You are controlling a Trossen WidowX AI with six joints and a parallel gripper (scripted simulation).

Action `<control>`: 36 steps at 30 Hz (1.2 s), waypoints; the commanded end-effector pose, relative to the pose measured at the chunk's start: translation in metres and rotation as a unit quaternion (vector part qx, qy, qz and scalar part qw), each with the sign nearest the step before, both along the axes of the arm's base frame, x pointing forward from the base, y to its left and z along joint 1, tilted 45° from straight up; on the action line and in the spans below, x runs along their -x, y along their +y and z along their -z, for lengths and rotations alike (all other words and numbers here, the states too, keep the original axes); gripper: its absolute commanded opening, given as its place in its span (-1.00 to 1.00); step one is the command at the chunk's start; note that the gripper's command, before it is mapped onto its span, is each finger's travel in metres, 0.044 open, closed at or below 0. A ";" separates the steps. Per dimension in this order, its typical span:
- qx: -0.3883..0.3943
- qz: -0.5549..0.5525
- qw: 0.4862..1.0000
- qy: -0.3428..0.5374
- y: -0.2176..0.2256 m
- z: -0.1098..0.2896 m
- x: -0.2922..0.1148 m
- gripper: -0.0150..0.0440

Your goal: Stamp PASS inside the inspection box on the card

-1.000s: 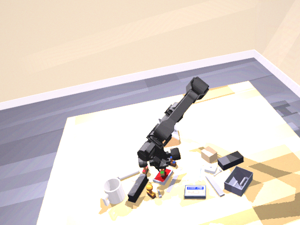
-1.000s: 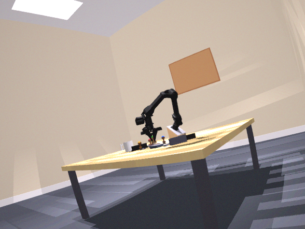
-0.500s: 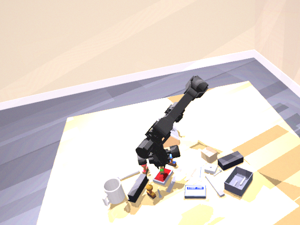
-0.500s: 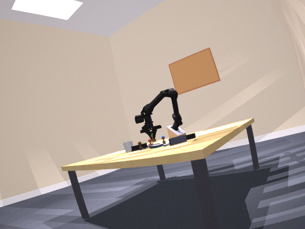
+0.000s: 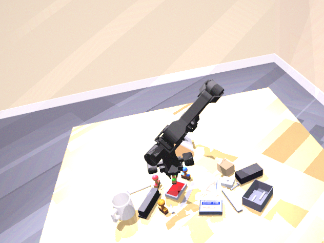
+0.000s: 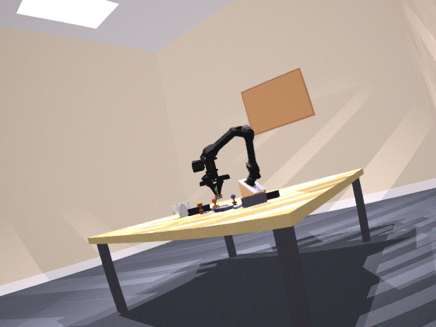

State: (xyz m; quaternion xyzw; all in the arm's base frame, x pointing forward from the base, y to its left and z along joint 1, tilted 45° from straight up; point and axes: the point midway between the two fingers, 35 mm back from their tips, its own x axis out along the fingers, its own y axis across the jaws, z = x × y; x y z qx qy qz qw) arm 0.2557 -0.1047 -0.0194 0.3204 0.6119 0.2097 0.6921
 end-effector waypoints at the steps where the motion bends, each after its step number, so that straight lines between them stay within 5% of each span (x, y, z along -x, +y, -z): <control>1: 0.005 -0.001 1.000 -0.004 -0.008 -0.006 0.000 -0.49; 36: -0.046 0.203 0.959 0.190 0.092 -0.112 -0.037 -0.49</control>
